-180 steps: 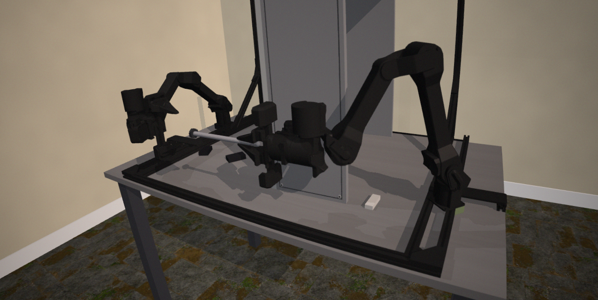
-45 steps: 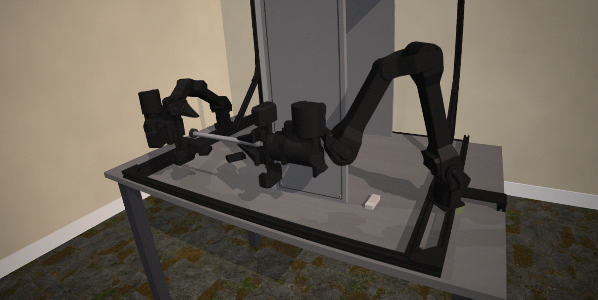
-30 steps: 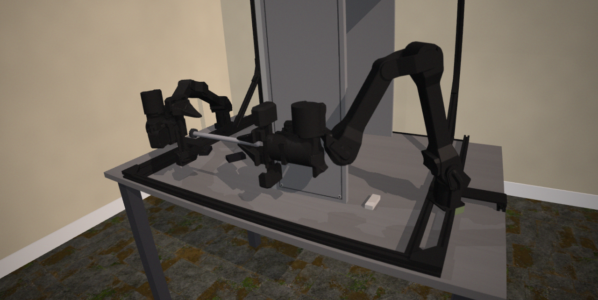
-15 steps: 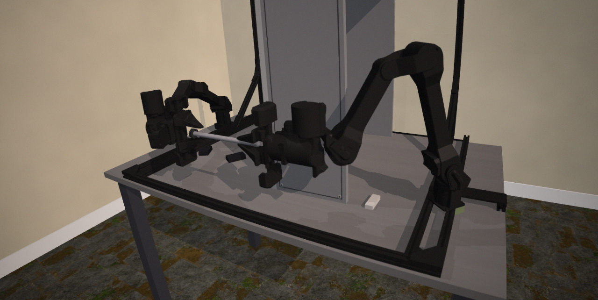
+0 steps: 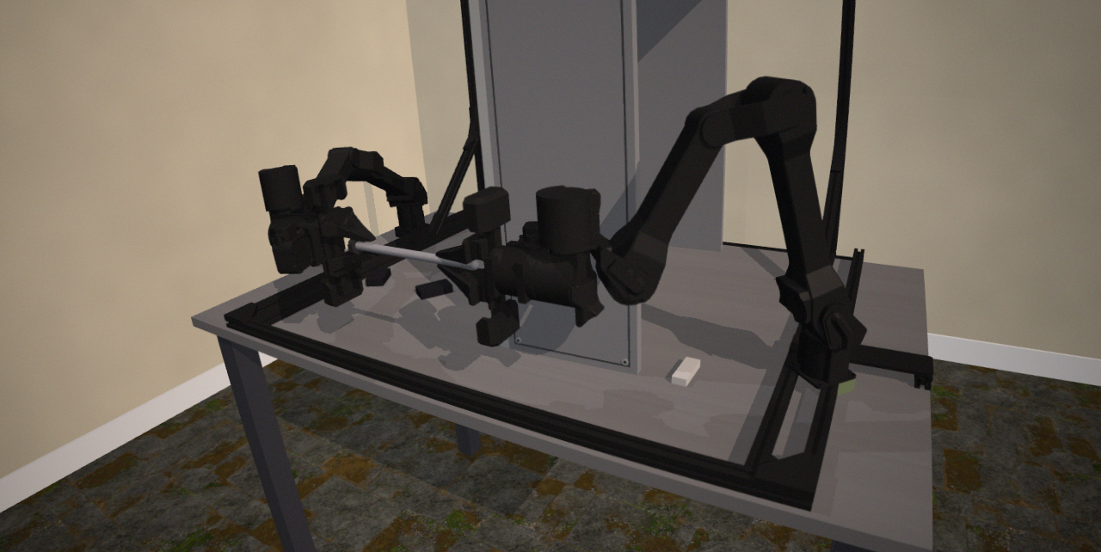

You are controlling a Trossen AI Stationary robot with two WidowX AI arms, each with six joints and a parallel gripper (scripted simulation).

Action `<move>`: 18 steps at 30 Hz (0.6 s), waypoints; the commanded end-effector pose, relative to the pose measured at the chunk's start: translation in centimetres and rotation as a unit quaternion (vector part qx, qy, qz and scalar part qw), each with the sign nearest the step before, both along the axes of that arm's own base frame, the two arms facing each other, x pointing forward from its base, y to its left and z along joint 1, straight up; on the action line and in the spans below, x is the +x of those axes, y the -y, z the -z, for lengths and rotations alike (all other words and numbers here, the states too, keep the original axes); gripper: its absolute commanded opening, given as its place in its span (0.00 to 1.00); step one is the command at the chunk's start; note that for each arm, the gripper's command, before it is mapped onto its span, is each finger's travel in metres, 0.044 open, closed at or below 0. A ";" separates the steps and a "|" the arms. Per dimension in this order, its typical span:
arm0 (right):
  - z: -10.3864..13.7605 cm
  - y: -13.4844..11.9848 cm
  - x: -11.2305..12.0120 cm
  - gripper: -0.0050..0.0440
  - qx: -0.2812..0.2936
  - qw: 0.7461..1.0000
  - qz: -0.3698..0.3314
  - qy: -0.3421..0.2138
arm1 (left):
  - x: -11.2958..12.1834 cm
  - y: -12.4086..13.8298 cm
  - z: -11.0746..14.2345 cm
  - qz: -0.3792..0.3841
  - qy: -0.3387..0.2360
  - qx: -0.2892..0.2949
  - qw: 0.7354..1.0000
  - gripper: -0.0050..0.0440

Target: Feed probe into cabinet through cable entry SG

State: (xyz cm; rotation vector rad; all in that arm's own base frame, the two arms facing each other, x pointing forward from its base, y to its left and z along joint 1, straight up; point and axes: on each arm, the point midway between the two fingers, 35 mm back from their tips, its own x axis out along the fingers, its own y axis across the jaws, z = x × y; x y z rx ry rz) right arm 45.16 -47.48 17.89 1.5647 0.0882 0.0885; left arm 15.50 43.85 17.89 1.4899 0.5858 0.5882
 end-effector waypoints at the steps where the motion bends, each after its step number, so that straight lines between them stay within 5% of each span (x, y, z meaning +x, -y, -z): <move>1: 0.0 0.1 0.0 0.14 0.002 1.000 0.002 0.000 | 0.0 0.0 0.0 -0.001 -0.001 0.000 1.000 0.20; 18: 0.0 0.1 0.0 0.10 0.002 1.000 0.002 0.000 | 0.0 0.0 0.0 -0.001 -0.001 0.000 1.000 0.93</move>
